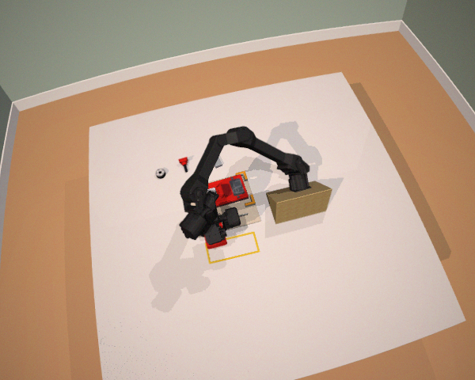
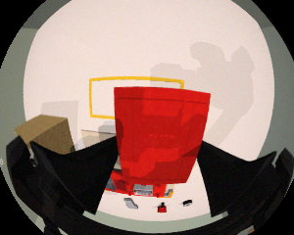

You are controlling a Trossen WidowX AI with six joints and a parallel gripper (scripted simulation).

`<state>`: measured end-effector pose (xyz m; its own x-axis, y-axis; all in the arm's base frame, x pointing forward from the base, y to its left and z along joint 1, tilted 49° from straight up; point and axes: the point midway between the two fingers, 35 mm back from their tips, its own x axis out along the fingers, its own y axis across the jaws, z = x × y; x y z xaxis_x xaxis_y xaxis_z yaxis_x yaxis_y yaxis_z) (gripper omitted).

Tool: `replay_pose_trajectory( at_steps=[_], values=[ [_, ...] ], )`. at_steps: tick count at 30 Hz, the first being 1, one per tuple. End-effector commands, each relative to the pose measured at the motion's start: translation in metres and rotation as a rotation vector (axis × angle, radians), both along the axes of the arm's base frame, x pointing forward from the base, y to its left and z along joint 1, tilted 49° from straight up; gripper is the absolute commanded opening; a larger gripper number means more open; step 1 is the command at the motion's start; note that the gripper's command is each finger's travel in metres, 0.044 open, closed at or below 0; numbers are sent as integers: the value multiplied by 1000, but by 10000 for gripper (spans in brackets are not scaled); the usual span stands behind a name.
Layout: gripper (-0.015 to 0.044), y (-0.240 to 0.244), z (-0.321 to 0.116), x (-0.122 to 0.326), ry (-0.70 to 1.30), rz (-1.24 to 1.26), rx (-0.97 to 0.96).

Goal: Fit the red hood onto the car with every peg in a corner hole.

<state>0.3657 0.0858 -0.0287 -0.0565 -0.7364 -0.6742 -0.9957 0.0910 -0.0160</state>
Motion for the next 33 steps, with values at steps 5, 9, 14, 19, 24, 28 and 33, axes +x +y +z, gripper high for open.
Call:
replay_pose_trajectory(
  at_steps=[5,9,14,19,24,28,33],
  values=[
    [0,-16,20,1,-97,-94,-3],
    [0,-28,35,1,-189,-181,-9],
    [0,-43,54,0,-325,-304,-20],
    [0,-58,73,-3,-461,-427,-32],
    [0,-74,90,-6,-597,-549,-43],
    [0,-86,104,-10,-706,-647,-54],
    [0,-102,121,-17,-844,-771,-69]
  ],
)
